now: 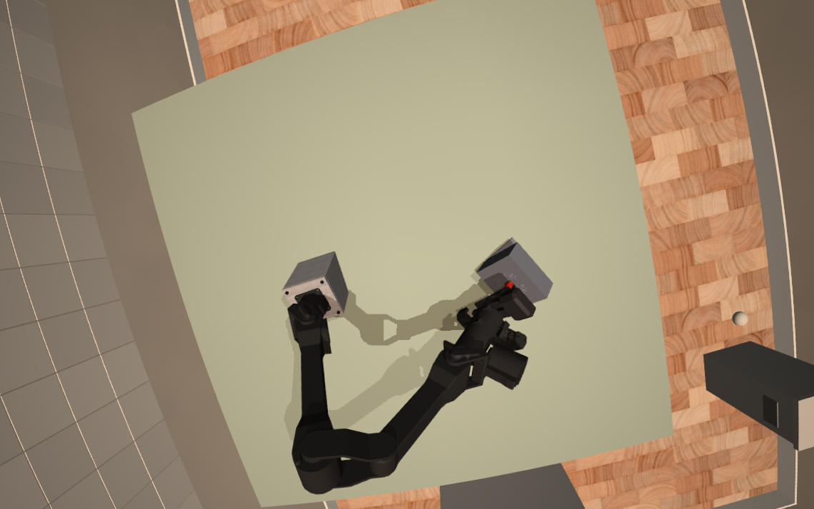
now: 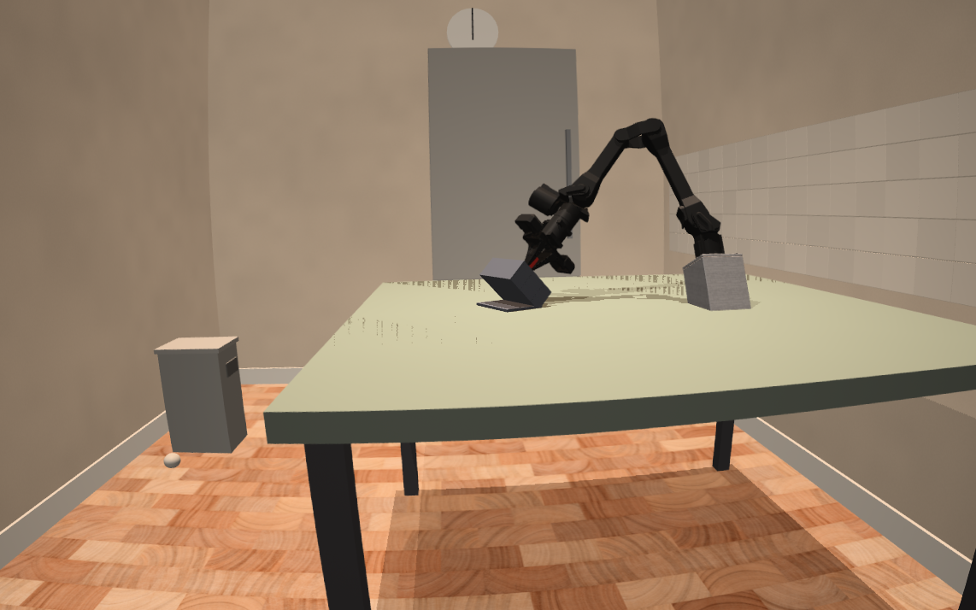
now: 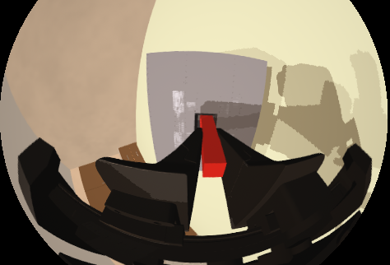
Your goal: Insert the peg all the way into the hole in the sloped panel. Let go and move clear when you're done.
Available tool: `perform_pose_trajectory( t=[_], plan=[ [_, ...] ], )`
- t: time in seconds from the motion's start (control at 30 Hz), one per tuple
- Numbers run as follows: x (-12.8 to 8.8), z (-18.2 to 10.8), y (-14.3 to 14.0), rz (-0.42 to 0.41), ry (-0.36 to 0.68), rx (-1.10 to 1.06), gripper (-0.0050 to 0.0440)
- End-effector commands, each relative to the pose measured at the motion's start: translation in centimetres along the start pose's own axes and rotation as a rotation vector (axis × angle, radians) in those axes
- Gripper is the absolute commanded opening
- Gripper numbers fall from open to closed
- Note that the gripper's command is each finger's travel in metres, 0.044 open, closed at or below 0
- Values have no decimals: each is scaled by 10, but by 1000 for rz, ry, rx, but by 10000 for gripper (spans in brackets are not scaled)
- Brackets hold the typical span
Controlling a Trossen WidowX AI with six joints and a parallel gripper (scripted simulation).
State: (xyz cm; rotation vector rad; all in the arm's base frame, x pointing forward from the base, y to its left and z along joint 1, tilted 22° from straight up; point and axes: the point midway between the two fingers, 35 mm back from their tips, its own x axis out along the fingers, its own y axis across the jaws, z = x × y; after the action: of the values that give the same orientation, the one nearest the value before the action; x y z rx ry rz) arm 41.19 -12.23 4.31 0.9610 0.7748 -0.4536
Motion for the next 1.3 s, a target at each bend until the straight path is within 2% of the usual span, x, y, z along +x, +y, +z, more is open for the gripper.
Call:
perform_pose_trajectory(
  t=[0.0,0.13,0.47,0.53,0.8,1.1,1.27],
  plan=[
    [-4,4,6,14,-14,-5,0],
    [-4,4,6,14,-14,-5,0],
    [-4,4,6,14,-14,-5,240],
    [-4,4,6,14,-14,-5,240],
    [-4,4,6,14,-14,-5,432],
    [-13,5,6,13,-14,-5,440],
    [-29,6,6,11,-13,-4,440]
  ],
)
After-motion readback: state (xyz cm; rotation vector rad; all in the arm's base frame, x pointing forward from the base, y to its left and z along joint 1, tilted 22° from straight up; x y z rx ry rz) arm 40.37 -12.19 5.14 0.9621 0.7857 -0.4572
